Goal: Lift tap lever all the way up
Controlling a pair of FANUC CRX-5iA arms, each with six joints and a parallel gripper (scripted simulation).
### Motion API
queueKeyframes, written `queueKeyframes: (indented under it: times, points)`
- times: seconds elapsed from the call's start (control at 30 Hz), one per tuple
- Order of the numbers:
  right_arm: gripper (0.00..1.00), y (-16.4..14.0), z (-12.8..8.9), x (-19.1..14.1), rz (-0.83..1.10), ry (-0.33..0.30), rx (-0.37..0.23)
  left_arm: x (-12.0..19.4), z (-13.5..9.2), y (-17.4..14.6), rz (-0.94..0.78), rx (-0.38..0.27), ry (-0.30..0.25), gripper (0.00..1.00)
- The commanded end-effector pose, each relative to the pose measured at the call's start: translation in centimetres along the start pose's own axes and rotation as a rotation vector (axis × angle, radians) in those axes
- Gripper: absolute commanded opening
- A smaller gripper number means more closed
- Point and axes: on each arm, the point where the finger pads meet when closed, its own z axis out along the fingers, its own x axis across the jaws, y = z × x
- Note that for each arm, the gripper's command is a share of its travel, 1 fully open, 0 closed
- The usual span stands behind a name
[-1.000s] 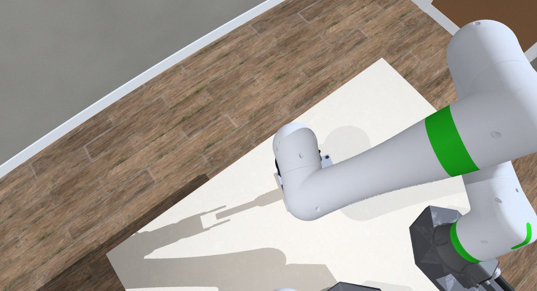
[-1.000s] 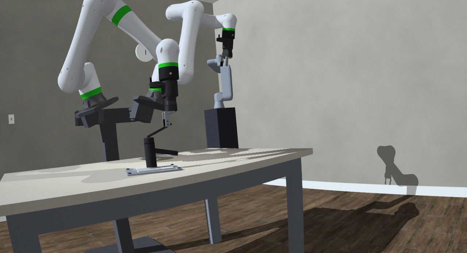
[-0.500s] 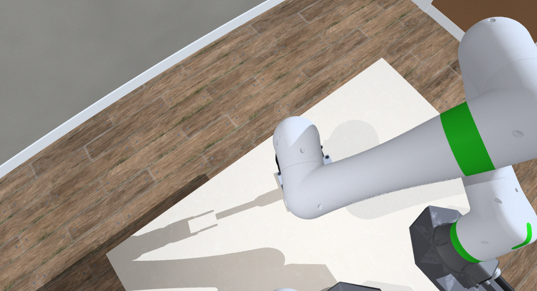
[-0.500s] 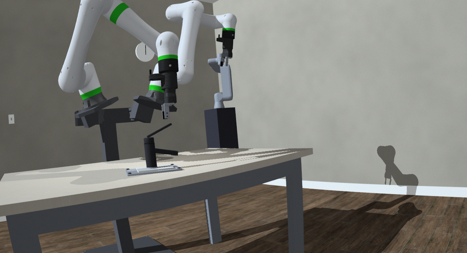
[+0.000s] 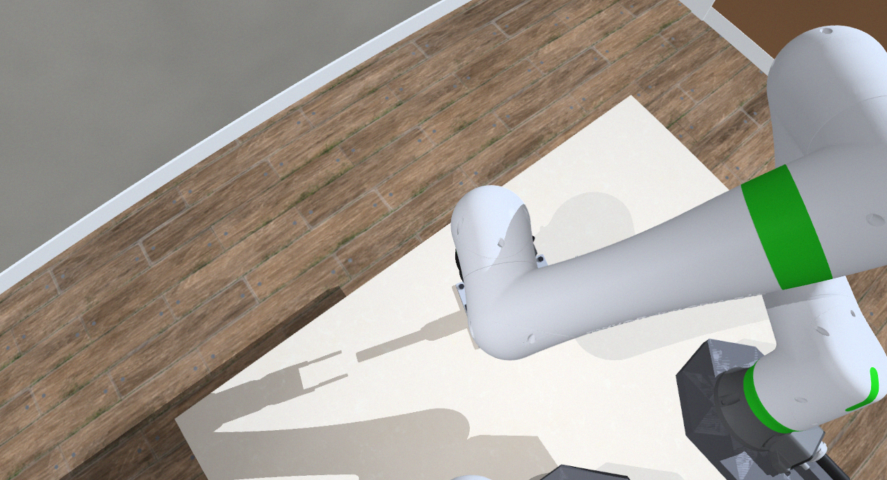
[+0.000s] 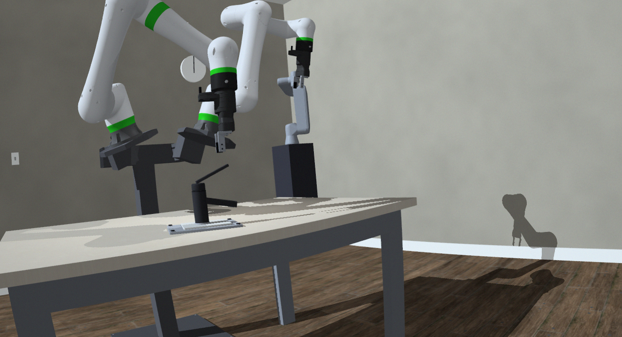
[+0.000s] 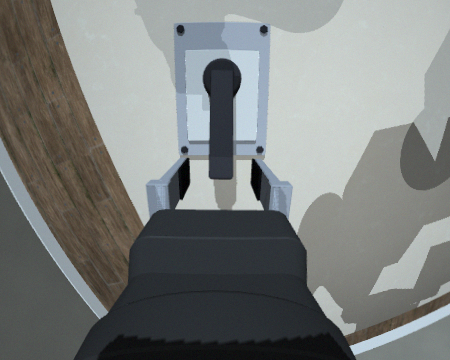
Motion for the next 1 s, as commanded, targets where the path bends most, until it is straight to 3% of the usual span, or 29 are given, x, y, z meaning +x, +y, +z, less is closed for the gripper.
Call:
queueKeyframes:
  times: [0.0,0.03,0.07,0.97]
  points:
    - [1.0,0.06,-0.12,-0.04,0.0,-0.001,-0.001,-0.01,-0.09,0.02,0.0,-0.002,0.0,1.0]
    - [1.0,0.06,-0.12,-0.04,0.0,-0.001,-0.001,-0.01,-0.09,0.02,0.0,-0.002,0.0,1.0]
    - [0.0,0.06,-0.12,-0.04,0.0,-0.001,-0.001,-0.01,-0.09,0.02,0.0,-0.002,0.0,1.0]
    - [0.0,0.06,-0.12,-0.04,0.0,-0.001,-0.001,-0.01,-0.09,0.02,0.0,-0.002,0.0,1.0]
